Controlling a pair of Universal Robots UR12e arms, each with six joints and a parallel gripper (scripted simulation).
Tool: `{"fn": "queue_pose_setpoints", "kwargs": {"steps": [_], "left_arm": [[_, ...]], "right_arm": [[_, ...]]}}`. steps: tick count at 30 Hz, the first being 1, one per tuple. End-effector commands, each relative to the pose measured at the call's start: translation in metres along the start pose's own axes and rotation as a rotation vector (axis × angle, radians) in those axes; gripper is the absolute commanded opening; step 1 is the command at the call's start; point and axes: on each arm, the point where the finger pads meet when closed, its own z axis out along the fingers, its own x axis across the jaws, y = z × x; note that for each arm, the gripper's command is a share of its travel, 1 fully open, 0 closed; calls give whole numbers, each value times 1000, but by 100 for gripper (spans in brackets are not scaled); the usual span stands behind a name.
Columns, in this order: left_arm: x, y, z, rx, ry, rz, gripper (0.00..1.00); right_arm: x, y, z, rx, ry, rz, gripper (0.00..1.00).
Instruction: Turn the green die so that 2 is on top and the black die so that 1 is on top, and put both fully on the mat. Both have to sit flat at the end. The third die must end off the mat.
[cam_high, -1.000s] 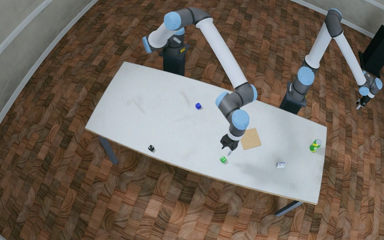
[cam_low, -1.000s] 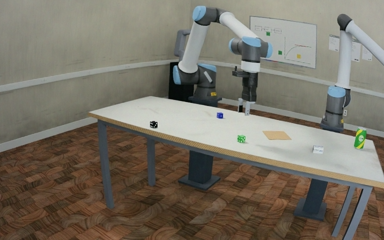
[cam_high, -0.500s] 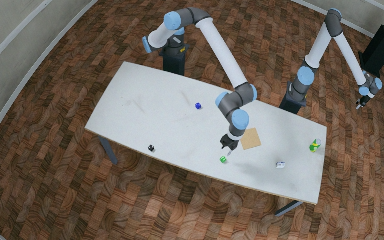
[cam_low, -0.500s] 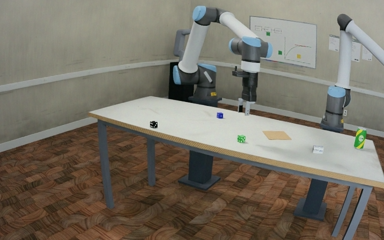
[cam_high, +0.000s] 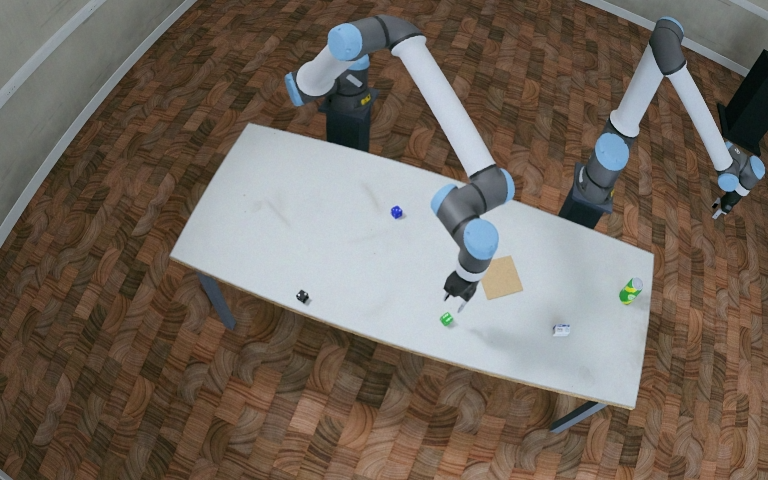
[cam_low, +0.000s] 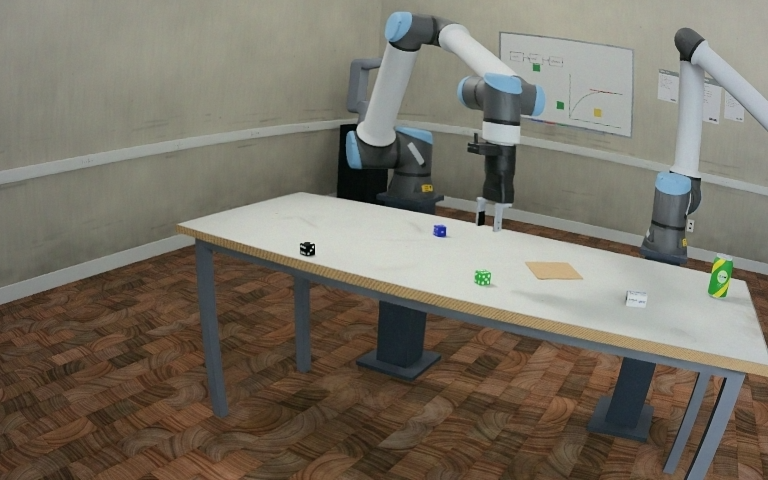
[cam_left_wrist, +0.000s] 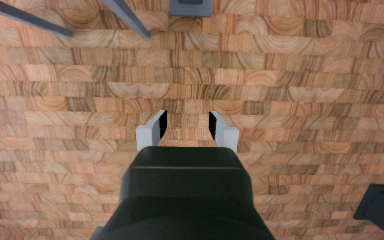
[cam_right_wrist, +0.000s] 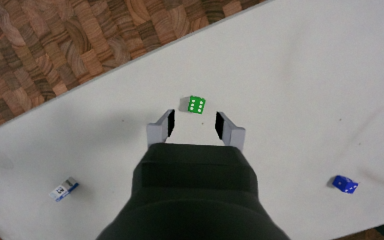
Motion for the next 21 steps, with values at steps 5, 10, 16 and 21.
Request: {"fn": "queue_pose_setpoints", "kwargs": {"steps": [5,10,16,21], "left_arm": [[2,-1,2,2,1,-2,100],[2,-1,2,2,1,-2,100],[2,-1,2,2,1,-2,100],[2,-1,2,2,1,-2,100]], "right_arm": [[0,-4,11,-1,2,-249,100],[-1,-5,16,-1,2,-410,100],[-1,-5,19,-1,2,-539,100],[-1,-5,25,-1,2,-713,100]]}}
